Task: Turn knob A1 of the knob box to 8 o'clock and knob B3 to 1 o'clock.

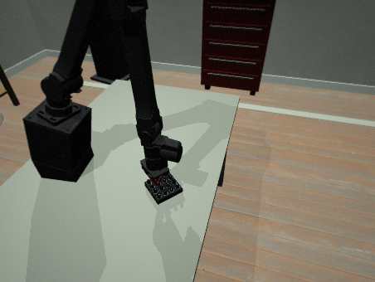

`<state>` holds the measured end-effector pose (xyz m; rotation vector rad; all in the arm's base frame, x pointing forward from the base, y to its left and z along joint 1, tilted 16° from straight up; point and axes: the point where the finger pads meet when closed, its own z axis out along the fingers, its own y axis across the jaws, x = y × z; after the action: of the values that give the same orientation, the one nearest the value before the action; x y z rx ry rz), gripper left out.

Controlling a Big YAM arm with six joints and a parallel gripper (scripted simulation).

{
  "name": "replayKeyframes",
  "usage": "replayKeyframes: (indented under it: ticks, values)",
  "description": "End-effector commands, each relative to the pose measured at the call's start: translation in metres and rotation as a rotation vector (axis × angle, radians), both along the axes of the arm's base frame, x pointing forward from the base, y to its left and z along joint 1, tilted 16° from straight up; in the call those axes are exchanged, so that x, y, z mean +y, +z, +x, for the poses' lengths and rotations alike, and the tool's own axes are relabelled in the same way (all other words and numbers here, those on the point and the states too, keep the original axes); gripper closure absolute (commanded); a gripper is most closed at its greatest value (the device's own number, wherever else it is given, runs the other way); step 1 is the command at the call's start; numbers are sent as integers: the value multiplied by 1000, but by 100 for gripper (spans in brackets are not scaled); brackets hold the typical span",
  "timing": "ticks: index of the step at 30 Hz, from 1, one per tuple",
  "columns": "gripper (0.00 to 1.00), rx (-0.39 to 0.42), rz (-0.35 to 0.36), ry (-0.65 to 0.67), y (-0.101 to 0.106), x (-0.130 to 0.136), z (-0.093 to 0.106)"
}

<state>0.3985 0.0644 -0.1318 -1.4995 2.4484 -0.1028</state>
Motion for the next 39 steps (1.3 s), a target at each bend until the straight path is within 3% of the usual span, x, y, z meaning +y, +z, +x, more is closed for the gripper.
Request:
replayKeyframes:
  ticks: [1,14,15,39]
  values:
    - [92,-15,3,18,1,2,7]
    - [92,-15,4,15,1,2,7]
    - [81,-15,4,15,1,2,7]
    - [81,-20,4,14,6,2,8]
